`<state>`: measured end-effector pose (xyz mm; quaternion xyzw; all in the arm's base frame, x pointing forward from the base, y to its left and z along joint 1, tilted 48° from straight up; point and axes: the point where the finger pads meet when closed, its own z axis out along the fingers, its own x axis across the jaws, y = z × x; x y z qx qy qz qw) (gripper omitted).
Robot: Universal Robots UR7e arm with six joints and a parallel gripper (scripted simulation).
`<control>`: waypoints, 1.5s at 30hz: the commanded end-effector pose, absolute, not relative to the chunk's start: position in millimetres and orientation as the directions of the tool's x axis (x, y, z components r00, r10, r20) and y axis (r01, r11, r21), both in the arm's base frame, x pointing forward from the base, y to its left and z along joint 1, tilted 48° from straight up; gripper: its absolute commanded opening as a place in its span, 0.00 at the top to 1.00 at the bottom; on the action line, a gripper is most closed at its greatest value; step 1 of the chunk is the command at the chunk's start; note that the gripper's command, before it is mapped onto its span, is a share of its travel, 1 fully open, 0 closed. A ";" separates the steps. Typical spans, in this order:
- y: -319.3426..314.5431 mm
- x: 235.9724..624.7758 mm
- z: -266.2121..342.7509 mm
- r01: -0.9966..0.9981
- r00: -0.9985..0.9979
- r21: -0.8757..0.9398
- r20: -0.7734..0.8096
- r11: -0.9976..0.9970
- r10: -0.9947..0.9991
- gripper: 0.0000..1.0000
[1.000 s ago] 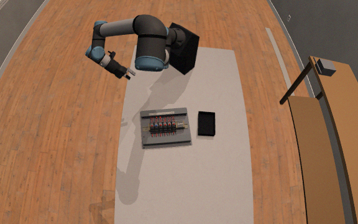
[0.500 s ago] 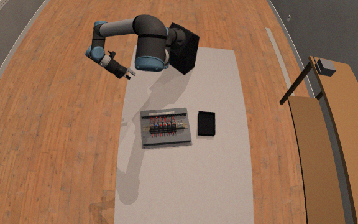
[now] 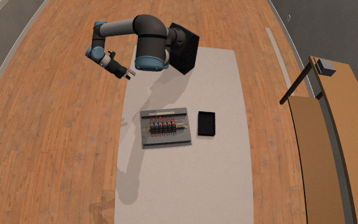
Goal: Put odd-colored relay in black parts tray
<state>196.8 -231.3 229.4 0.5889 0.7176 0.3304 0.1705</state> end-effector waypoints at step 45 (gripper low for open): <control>-221.3 205.6 224.8 0.776 -0.260 0.626 0.203 0.079 0.944 0.02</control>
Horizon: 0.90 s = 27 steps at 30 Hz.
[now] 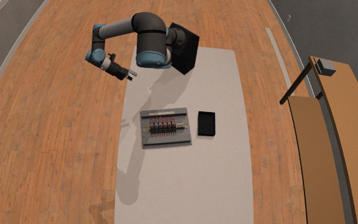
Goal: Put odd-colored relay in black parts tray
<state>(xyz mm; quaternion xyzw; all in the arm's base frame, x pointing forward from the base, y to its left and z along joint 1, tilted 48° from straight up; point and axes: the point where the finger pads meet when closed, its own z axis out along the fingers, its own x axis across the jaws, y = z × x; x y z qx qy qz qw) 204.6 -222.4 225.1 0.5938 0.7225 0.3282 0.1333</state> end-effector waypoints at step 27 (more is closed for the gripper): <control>-208.0 218.2 218.6 0.833 -0.263 0.548 0.272 0.075 0.926 0.02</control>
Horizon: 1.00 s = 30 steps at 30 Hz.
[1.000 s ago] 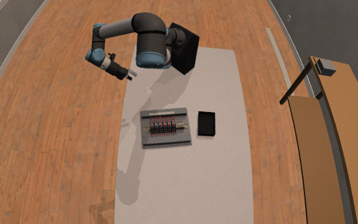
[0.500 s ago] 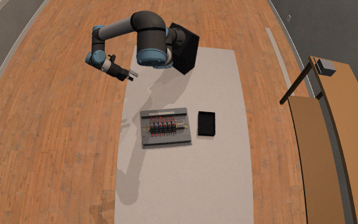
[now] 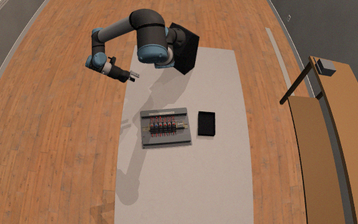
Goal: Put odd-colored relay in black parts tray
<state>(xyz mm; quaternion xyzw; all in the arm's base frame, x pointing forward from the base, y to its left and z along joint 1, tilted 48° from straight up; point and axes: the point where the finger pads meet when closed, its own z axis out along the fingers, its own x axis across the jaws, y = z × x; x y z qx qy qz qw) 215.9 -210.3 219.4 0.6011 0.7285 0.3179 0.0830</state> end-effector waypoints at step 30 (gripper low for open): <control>-188.9 238.9 210.3 0.908 -0.240 0.411 0.340 0.086 0.909 0.02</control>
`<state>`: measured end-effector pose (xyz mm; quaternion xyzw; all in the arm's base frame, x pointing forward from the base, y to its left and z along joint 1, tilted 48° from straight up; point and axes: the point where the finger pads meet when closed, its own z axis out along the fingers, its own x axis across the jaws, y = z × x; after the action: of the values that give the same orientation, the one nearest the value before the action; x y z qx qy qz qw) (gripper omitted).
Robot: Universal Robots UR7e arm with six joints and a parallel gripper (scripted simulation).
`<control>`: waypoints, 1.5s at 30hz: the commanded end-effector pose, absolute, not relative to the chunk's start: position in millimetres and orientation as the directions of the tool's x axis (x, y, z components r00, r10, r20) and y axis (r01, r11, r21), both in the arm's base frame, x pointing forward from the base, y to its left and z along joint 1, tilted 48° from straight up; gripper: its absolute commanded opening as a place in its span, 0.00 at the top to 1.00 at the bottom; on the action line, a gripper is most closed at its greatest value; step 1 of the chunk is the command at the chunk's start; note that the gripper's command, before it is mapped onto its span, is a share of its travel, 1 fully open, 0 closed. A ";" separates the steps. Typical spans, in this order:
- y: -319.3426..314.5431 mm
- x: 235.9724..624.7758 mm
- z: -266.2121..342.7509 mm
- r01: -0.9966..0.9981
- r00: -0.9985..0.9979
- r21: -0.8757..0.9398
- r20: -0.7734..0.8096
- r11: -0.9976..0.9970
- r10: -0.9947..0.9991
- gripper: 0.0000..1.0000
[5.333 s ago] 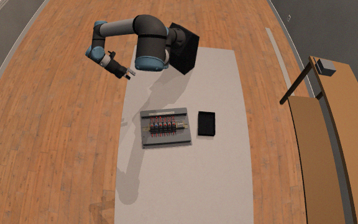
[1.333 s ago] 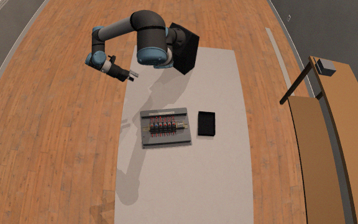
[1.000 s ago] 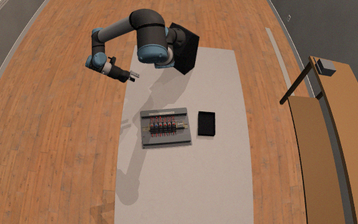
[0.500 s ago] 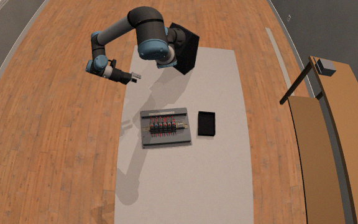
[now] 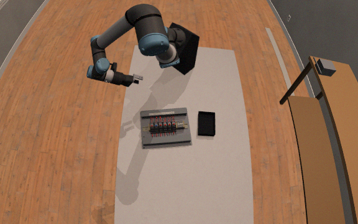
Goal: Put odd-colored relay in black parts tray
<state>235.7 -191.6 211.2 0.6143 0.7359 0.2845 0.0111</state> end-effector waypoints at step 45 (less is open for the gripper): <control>-149.4 287.3 198.7 0.982 -0.155 0.154 0.334 0.108 0.930 0.02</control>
<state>283.3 -152.7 199.1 0.6429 0.7408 0.1803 -0.0733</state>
